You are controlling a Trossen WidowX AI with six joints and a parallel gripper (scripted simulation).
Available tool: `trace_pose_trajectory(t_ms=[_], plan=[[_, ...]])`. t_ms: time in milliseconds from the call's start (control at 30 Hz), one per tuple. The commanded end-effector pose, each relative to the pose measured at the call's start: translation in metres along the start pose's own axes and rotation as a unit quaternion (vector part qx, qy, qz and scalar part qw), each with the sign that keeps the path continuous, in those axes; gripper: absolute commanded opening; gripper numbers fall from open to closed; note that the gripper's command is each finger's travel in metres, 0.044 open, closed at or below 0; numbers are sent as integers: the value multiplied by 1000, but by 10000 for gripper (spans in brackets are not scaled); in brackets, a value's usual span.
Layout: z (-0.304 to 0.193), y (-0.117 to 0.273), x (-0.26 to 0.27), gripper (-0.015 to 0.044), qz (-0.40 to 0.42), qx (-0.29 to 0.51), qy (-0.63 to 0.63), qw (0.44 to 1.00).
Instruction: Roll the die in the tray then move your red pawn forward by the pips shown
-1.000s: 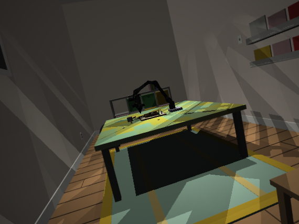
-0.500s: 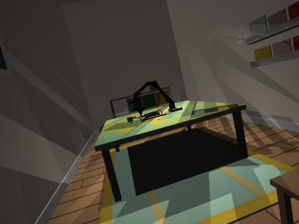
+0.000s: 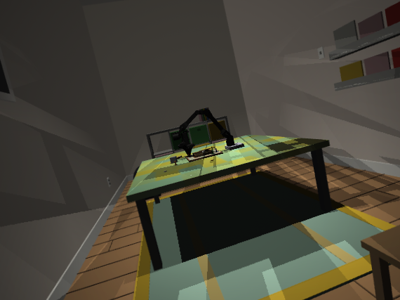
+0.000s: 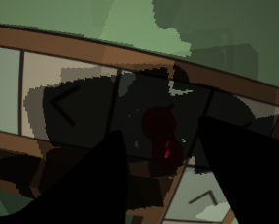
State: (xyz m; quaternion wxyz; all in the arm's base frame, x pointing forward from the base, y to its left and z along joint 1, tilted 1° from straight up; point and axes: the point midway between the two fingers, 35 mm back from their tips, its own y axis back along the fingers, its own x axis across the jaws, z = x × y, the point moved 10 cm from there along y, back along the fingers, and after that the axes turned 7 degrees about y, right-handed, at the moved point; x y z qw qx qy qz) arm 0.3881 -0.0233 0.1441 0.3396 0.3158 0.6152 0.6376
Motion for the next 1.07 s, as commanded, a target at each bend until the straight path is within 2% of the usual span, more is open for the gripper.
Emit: trace_pose_trajectory(t_ms=[0,133,233,400,600,800,833,1033], plan=[[0,4,0,263,0,0,0,1000],[1,47,-1,368,2,2,-1,1000],[1,50,-1,440,2,2,-1,1000],[-9,64,13,440,2,3,-16,1000],[-55,107,70,440,5,5,-76,997],[-111,128,124,440,6,8,-135,991],[-83,121,99,440,6,6,-107,994],[-83,121,99,440,6,6,-107,994]])
